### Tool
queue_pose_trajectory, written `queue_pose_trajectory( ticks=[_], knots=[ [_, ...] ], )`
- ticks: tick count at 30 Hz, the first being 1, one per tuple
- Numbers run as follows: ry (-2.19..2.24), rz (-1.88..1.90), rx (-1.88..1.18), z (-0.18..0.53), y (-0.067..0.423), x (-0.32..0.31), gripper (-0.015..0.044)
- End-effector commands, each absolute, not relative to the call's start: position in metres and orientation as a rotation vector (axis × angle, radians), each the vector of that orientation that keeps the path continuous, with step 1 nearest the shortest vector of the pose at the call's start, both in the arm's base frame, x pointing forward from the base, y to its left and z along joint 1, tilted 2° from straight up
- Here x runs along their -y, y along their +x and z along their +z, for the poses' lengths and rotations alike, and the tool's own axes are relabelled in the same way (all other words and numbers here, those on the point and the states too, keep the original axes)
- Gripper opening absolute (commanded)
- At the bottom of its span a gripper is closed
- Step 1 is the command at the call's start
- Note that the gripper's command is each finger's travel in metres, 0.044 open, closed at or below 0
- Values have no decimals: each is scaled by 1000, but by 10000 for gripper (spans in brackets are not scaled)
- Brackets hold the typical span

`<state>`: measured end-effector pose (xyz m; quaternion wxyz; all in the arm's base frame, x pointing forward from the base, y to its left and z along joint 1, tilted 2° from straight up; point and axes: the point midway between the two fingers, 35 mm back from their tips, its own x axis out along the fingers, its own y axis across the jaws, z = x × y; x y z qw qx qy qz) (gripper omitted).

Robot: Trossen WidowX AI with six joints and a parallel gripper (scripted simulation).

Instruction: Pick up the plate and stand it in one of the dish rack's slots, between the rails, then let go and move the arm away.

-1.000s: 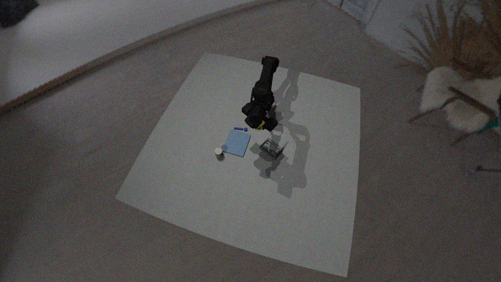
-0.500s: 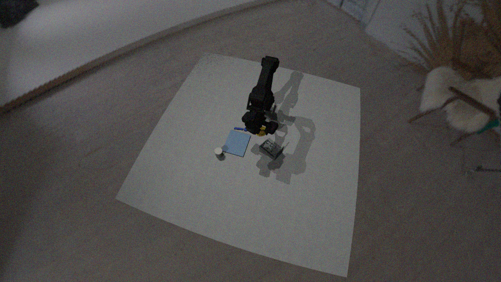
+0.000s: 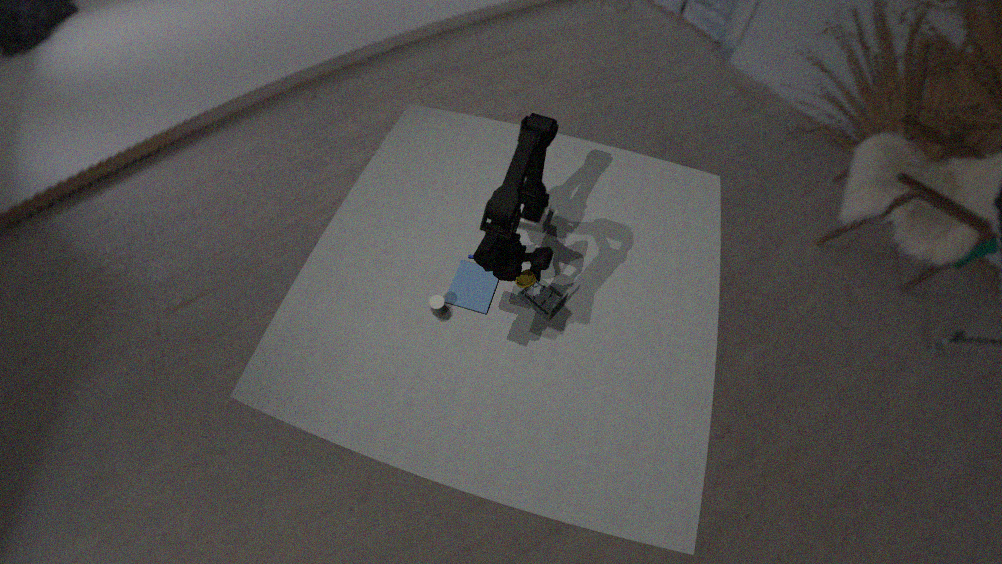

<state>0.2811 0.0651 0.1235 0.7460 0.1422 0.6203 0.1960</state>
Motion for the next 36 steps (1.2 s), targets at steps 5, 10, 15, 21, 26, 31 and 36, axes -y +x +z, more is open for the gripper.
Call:
queue_pose_trajectory(
  ticks=[5, 10, 15, 21, 26, 31, 36],
  knots=[
    [298, 621, -1238, 108, 285, -69, 0],
    [274, 739, -1132, 99, 288, -70, 0],
    [244, 844, -1012, 91, 288, -70, 0],
    [200, 952, -851, 84, 287, -69, 0],
    [160, 1021, -711, 80, 283, -67, 0],
    [115, 1074, -565, 78, 278, -65, 0],
    [61, 1115, -412, 77, 271, -63, 0]
  ],
)
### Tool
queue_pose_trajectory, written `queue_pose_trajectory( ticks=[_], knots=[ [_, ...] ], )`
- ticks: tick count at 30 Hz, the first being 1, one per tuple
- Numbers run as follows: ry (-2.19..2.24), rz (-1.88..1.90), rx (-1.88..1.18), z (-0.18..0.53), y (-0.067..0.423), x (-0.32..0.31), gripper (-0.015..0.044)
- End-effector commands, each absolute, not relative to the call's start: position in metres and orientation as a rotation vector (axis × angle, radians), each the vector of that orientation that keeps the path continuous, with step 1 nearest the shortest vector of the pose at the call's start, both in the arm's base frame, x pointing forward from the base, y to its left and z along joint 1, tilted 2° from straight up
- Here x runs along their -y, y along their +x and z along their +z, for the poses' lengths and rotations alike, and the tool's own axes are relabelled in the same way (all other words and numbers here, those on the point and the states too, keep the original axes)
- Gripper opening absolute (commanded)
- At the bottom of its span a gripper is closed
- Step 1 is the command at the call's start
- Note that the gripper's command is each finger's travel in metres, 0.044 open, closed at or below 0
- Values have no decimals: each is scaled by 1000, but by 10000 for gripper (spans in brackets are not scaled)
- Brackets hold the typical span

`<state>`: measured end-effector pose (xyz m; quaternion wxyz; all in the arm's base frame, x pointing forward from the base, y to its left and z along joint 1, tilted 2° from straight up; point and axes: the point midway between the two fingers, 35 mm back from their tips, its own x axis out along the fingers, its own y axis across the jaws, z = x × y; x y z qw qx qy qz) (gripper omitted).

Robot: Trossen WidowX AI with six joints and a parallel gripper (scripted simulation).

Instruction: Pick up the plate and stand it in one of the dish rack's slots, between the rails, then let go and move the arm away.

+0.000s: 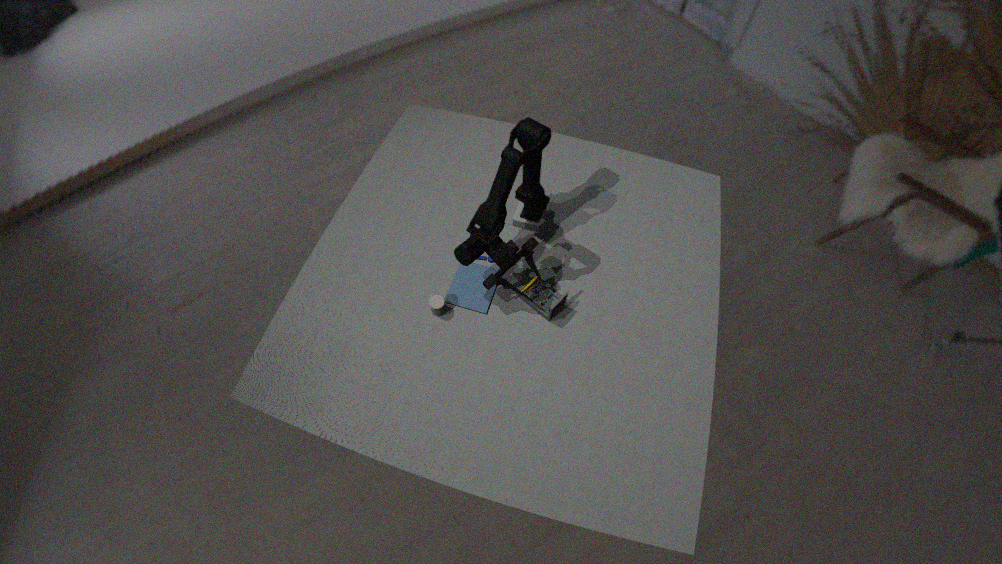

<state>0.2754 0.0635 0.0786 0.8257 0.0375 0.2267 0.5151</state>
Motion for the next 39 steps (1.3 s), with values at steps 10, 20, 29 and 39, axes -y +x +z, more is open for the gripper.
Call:
queue_pose_trajectory(
  ticks=[10, 20, 29, 39],
  knots=[
    [-63, 1151, -95, 79, 251, -60, 0],
    [-64, 1157, -40, 78, 249, -59, 0],
    [-34, 1171, -12, 72, 250, -60, 0],
    [-40, 1175, -20, 59, 255, -61, 0]
  ],
)
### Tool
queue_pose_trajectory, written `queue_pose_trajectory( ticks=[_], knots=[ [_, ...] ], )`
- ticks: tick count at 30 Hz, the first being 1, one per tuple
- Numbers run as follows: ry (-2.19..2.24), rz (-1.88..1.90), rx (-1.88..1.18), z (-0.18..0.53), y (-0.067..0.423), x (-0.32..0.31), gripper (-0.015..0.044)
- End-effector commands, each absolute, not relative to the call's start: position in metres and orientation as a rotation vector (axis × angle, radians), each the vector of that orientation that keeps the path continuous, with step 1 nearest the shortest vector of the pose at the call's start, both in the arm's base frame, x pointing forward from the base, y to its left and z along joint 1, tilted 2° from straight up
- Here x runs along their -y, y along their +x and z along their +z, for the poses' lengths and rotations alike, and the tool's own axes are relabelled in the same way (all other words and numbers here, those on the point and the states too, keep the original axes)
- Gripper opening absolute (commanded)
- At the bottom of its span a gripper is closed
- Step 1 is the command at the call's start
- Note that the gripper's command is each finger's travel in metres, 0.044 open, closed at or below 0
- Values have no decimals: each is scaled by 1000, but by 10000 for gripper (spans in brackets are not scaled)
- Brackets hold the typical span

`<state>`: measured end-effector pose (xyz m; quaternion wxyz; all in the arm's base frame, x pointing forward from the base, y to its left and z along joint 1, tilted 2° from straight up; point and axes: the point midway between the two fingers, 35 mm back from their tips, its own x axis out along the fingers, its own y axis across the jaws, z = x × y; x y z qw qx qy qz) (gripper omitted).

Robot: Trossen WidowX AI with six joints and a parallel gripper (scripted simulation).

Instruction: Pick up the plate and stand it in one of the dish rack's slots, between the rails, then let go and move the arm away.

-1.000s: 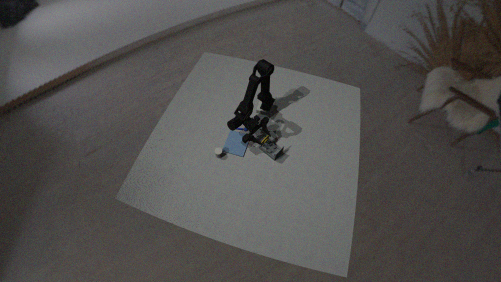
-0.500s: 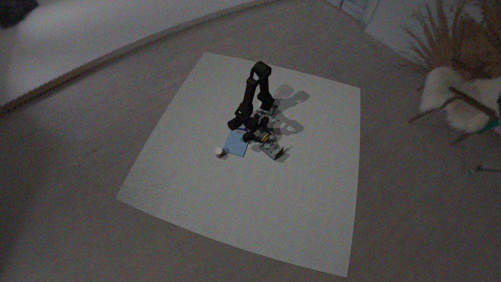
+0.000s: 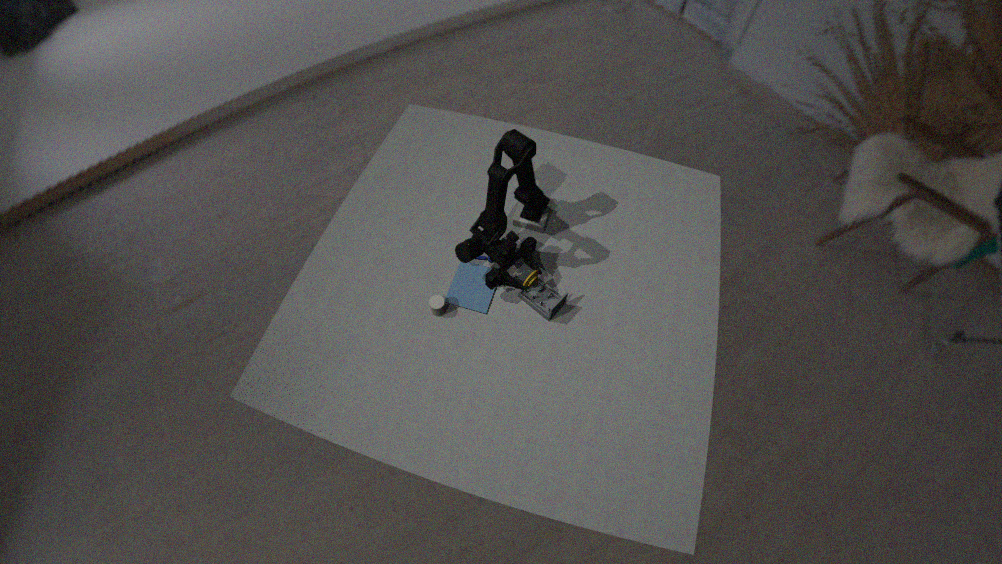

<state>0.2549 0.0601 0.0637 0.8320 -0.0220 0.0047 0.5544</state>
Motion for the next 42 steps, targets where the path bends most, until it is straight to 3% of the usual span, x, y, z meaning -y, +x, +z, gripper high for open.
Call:
queue_pose_trajectory(
  ticks=[1, 42],
  knots=[
    [-40, 1175, -21, 58, 255, -61, 0],
    [-62, 1183, -7, 32, 254, -74, 0]
  ],
)
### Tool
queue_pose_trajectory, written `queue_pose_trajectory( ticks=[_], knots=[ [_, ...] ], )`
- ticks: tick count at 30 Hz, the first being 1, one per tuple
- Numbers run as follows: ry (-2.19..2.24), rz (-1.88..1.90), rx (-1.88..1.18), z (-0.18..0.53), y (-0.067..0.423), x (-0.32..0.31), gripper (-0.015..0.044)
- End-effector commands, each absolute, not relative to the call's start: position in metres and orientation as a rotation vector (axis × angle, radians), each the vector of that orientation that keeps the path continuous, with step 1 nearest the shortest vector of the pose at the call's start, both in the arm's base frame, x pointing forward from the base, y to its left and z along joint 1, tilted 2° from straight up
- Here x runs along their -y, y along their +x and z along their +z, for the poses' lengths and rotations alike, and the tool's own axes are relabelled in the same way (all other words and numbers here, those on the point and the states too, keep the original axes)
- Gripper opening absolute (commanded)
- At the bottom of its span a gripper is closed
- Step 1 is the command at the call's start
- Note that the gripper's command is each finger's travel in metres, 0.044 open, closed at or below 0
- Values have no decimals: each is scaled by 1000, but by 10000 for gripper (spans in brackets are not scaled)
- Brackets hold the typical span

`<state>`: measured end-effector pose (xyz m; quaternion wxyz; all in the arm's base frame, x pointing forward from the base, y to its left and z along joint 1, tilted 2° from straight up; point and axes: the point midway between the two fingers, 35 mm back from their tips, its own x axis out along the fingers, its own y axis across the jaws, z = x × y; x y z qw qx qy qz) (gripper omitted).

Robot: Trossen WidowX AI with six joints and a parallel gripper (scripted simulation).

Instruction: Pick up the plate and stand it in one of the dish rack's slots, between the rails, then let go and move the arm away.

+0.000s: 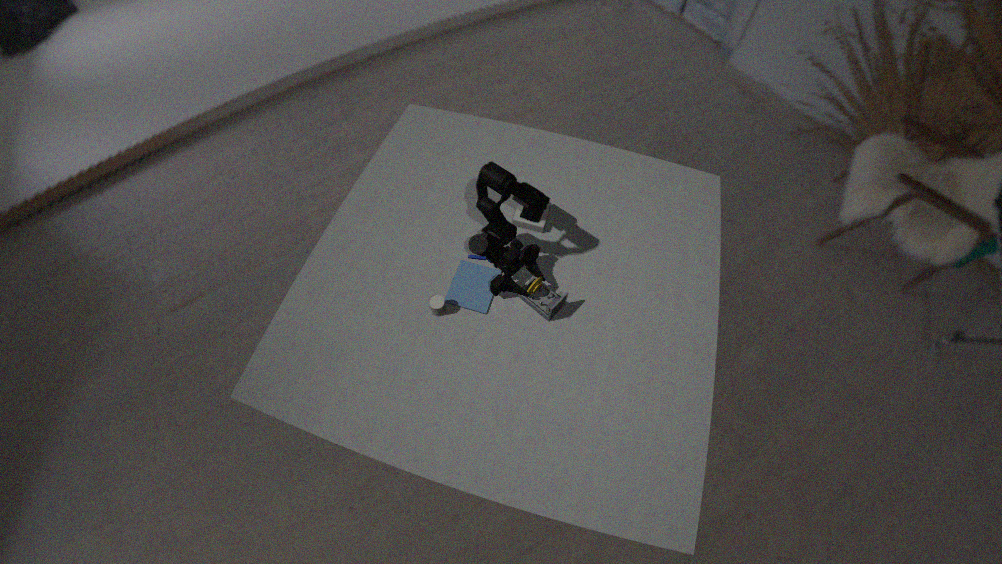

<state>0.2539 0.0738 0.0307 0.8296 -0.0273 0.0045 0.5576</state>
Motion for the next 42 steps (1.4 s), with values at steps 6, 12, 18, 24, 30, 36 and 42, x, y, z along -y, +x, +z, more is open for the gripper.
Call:
queue_pose_trajectory(
  ticks=[6, 12, 18, 24, 30, 36, 42],
  knots=[
    [-61, 1183, -7, 33, 254, -74, 0],
    [-66, 1183, -4, 33, 254, -74, 53],
    [-66, 1183, -4, 33, 254, -74, 210],
    [-66, 1183, -4, 33, 254, -74, 368],
    [-66, 1183, -4, 33, 254, -74, 400],
    [-74, 1183, -10, 56, 267, -69, 400],
    [-85, 1186, -19, 99, 272, -67, 400]
  ],
)
